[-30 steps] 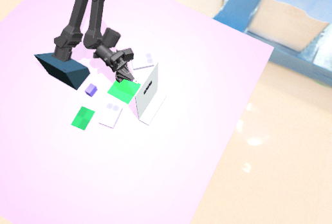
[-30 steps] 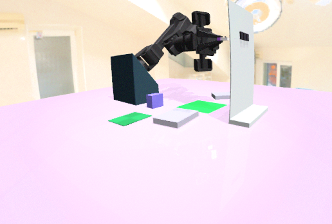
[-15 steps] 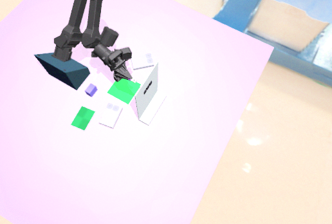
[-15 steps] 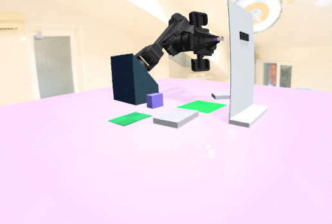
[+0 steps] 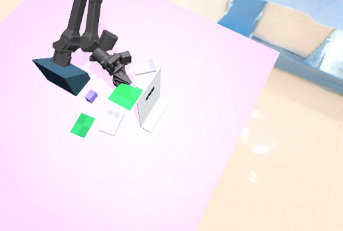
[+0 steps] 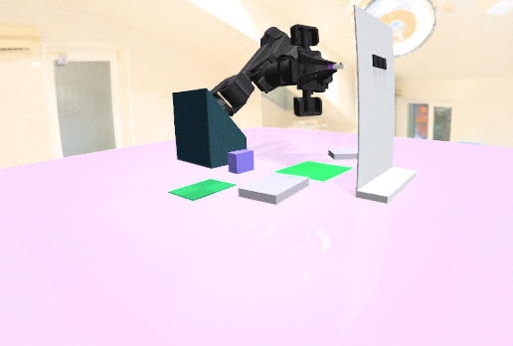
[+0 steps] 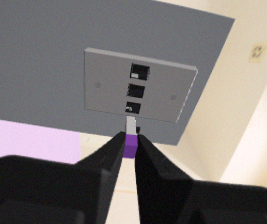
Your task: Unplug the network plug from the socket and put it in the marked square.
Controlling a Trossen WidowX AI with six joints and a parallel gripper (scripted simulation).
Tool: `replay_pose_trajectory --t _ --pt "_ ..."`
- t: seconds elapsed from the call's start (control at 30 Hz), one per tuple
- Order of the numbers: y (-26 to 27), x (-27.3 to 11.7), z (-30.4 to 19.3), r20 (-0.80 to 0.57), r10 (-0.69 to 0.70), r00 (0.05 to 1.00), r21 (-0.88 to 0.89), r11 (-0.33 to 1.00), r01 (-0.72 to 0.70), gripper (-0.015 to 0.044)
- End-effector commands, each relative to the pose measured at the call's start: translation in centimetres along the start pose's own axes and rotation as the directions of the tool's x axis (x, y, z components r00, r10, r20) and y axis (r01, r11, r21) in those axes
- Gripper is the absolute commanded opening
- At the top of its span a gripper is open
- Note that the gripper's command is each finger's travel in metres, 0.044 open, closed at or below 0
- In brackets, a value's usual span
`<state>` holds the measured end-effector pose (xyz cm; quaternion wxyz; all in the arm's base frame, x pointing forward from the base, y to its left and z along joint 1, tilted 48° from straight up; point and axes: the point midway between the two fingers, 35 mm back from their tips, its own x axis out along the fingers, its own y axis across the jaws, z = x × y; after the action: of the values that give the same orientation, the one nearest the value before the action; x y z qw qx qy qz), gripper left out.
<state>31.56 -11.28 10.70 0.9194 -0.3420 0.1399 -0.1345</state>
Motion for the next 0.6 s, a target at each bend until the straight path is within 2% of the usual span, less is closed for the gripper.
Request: replay_pose_trajectory --t 0.0,0.57 --pt "-0.1 0.0 0.0 0.0 0.0 1.0 0.0 1.0 0.0 0.0" --pt "-3.9 -0.9 -0.3 0.0 0.003 1.0 -0.006 1.0 -0.003 0.0"
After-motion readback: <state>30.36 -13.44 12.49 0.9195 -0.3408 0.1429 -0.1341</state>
